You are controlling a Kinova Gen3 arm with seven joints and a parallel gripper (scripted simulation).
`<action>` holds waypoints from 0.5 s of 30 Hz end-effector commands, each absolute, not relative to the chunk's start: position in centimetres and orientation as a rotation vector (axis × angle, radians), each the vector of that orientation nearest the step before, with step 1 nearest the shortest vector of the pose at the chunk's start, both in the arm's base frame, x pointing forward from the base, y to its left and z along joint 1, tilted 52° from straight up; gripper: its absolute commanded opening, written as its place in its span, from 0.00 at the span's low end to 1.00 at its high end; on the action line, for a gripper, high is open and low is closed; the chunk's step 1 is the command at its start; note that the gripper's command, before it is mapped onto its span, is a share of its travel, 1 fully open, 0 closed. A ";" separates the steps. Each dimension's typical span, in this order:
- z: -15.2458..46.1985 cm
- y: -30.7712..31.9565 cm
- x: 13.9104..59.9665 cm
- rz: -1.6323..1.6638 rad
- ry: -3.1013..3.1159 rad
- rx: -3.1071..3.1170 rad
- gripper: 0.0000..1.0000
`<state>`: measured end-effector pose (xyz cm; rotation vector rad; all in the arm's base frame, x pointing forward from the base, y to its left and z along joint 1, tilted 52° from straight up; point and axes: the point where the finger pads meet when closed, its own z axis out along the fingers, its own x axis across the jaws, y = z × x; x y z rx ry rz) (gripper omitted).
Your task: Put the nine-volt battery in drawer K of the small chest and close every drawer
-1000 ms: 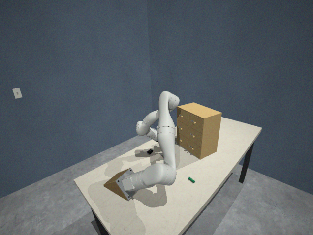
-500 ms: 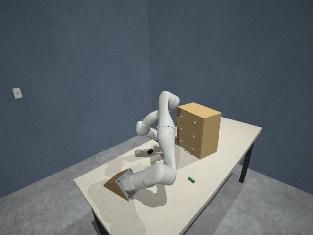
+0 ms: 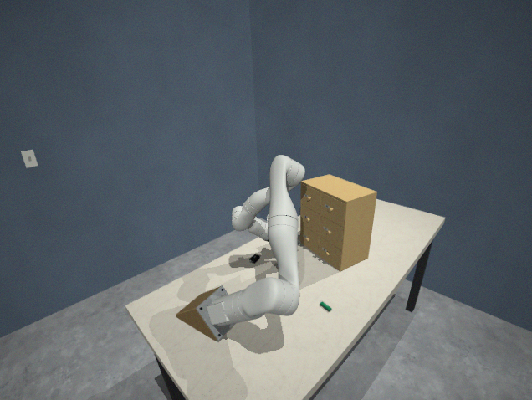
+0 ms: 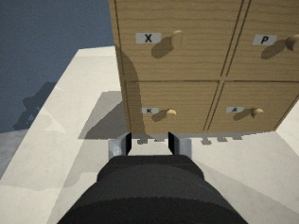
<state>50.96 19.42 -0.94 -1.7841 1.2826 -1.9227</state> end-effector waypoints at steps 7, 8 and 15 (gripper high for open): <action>-0.9 19.5 51.0 -1.921 1.282 -1.783 1.00; -0.9 19.5 51.0 -1.921 1.282 -1.783 1.00; -0.9 19.5 51.0 -1.921 1.282 -1.783 1.00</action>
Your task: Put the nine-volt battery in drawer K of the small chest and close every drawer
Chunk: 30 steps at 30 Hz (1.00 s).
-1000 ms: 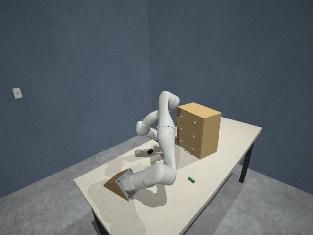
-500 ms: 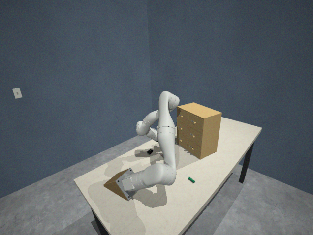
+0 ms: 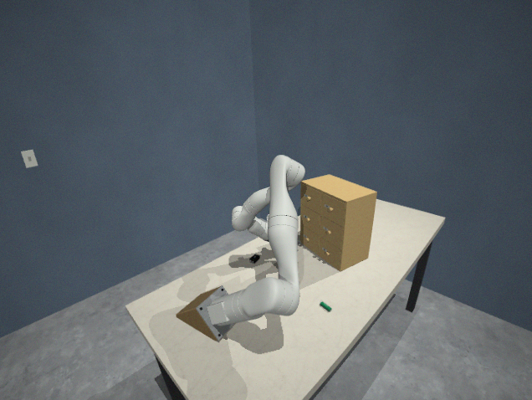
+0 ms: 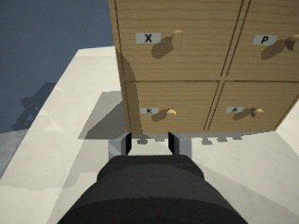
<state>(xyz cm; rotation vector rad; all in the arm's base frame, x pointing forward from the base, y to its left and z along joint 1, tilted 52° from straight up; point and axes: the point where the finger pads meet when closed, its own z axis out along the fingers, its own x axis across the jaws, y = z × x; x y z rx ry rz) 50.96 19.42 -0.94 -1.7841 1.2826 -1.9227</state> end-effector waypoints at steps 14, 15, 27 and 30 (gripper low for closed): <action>-0.9 19.5 51.0 -1.921 1.282 -1.783 1.00; -0.9 19.5 51.0 -1.921 1.282 -1.783 1.00; 0.5 21.2 50.3 -1.921 1.282 -1.783 1.00; 1.4 22.3 49.9 -1.921 1.282 -1.783 1.00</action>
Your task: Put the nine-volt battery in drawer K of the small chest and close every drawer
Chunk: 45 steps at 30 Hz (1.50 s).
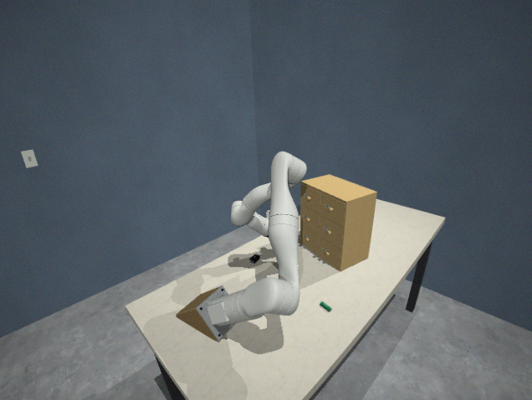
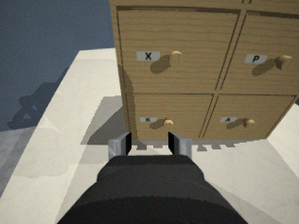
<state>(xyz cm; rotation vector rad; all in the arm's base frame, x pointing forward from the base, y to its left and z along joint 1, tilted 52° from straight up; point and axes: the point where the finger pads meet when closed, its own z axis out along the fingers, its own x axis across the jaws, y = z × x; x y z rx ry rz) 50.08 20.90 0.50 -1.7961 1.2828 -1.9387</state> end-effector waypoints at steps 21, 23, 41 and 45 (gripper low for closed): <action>3.3 24.6 49.0 -1.920 1.287 -1.785 1.00; 3.3 24.6 49.0 -1.919 1.292 -1.787 1.00; 3.9 25.6 47.6 -1.875 1.445 -1.845 1.00; 4.1 25.9 47.2 -1.858 1.496 -1.864 1.00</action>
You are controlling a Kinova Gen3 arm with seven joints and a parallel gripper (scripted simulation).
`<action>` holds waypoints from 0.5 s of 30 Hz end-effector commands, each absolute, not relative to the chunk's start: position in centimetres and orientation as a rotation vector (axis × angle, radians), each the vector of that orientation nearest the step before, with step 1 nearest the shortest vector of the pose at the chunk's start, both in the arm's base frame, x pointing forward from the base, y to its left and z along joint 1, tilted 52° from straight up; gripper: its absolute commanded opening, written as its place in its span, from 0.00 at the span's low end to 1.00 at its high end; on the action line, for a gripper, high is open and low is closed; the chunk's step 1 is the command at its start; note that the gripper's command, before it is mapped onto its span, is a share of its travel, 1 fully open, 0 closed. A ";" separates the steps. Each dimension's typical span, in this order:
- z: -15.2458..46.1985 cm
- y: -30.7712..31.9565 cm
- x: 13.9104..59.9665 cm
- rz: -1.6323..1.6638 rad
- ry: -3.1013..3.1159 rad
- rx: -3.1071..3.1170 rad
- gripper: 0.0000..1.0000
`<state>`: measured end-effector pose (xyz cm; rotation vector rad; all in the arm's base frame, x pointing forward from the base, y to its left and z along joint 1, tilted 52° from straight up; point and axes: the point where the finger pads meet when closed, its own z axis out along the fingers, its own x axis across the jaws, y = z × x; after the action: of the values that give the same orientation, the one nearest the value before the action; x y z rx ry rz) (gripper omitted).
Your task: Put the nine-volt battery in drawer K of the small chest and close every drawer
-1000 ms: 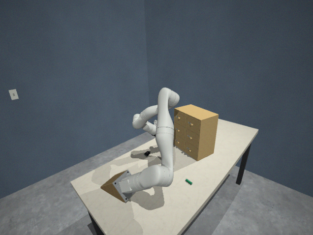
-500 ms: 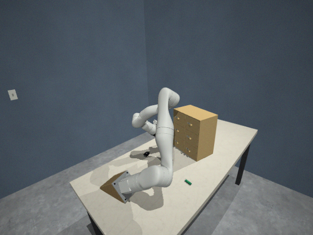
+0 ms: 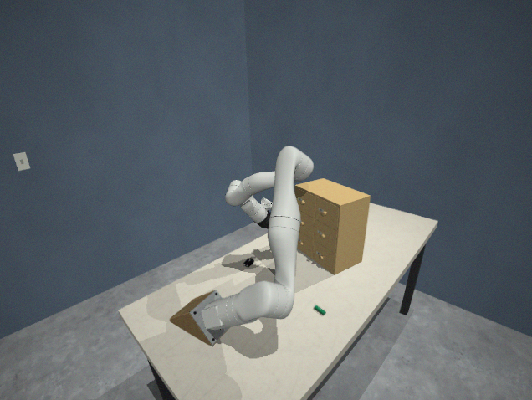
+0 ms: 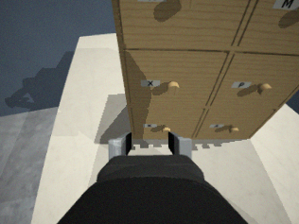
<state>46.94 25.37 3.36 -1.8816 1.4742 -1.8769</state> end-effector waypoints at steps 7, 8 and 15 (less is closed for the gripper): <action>4.5 26.7 46.1 -1.816 1.616 -1.905 1.00; 4.5 26.9 45.9 -1.807 1.638 -1.913 1.00; 5.1 28.0 44.4 -1.736 1.808 -1.966 1.00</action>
<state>44.13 27.21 4.29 -1.9884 1.7576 -1.7713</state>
